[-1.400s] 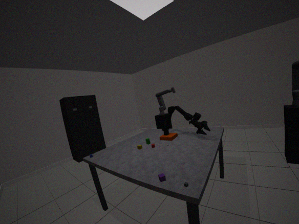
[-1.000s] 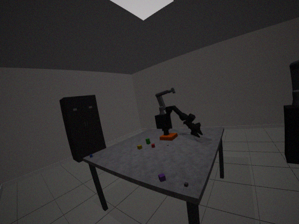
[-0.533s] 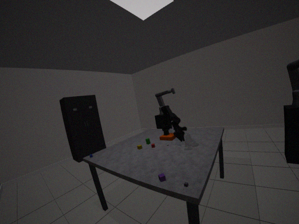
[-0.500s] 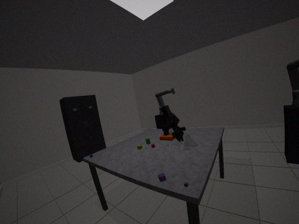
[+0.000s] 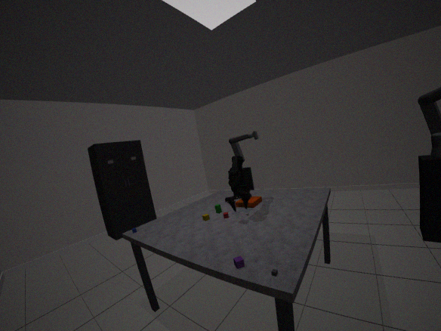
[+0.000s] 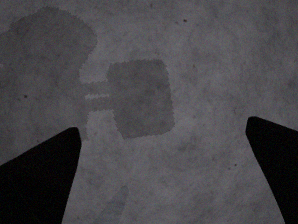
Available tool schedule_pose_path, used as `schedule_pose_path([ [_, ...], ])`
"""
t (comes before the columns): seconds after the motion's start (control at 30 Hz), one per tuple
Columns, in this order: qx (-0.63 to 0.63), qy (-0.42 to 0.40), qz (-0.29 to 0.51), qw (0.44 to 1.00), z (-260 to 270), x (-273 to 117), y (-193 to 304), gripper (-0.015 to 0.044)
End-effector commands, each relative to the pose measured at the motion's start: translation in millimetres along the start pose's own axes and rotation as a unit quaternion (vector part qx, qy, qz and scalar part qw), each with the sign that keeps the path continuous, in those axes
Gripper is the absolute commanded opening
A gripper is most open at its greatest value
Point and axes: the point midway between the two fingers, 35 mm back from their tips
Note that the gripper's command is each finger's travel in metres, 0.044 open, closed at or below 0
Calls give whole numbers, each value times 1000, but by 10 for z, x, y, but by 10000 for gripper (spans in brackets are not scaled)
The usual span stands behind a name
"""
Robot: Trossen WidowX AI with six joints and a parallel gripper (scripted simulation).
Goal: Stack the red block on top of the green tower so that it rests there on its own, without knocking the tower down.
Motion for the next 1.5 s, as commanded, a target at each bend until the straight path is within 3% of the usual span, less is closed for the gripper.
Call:
schedule_pose_path([
  [0.0, 72, -8, 38, 997, -114, -85, 425, 440],
  [0.47, 303, -30, 137, 943, -225, -508, 1648, 440],
  [0.77, 305, -30, 138, 942, -217, -467, 1636, 440],
  [1.0, 305, -30, 138, 942, -186, -52, 1738, 440],
  [1.47, 305, -30, 138, 942, -163, 64, 1771, 440],
])
Point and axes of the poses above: the point midway between the two fingers, 35 mm back from their tips, its own x axis out along the fingers, its own z axis across the jaws, y = z × x, and after that the axes turned 1 degree about -x, right-handed
